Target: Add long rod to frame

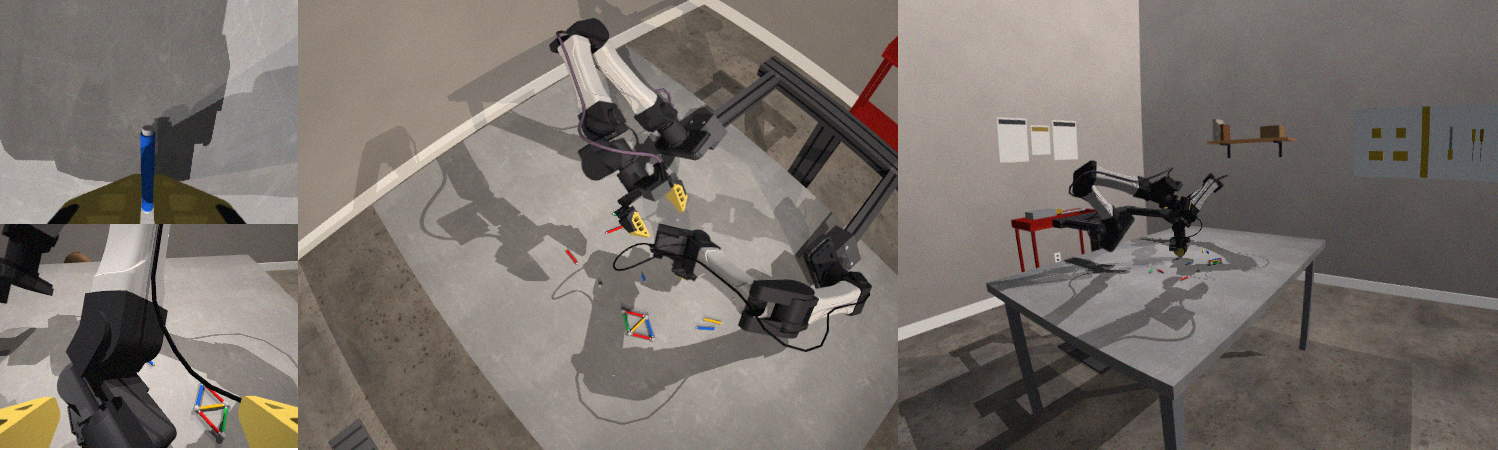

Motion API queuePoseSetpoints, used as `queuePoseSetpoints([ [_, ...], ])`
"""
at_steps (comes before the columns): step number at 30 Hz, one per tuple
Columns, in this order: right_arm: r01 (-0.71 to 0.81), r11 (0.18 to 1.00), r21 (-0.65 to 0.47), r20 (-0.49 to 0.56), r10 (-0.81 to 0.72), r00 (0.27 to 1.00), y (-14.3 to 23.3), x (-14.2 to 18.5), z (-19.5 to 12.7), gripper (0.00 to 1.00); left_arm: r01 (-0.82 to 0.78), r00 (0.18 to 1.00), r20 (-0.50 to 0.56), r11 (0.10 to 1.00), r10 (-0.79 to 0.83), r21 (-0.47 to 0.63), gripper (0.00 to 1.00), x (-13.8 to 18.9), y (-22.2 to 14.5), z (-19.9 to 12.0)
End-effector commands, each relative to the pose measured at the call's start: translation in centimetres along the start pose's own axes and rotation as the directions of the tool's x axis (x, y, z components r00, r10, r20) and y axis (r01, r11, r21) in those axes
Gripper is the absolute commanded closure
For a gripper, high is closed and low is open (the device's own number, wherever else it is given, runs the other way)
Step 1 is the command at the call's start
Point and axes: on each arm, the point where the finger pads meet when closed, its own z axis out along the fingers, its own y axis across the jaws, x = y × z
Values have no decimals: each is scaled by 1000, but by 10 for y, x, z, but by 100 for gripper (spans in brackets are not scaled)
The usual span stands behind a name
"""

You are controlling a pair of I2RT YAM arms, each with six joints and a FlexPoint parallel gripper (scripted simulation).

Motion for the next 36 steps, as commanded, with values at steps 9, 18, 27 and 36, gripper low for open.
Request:
queuePoseSetpoints([
  [9,-17,999,40,12,16,1000,-6,-10,-4,0,15,998,55,999,-16,30,100,-13,7,-64],
  [18,-91,986,140,-109,107,988,1,3,-20,0,-64,924,381,985,-3,163,100,-62,22,-62],
  [27,-120,968,222,-152,156,976,5,8,-33,0,-115,752,659,988,15,108,100,-78,72,-69],
  [36,-160,921,355,-181,235,955,6,13,-55,0,-60,533,836,992,128,-114,100,-60,142,-84],
])
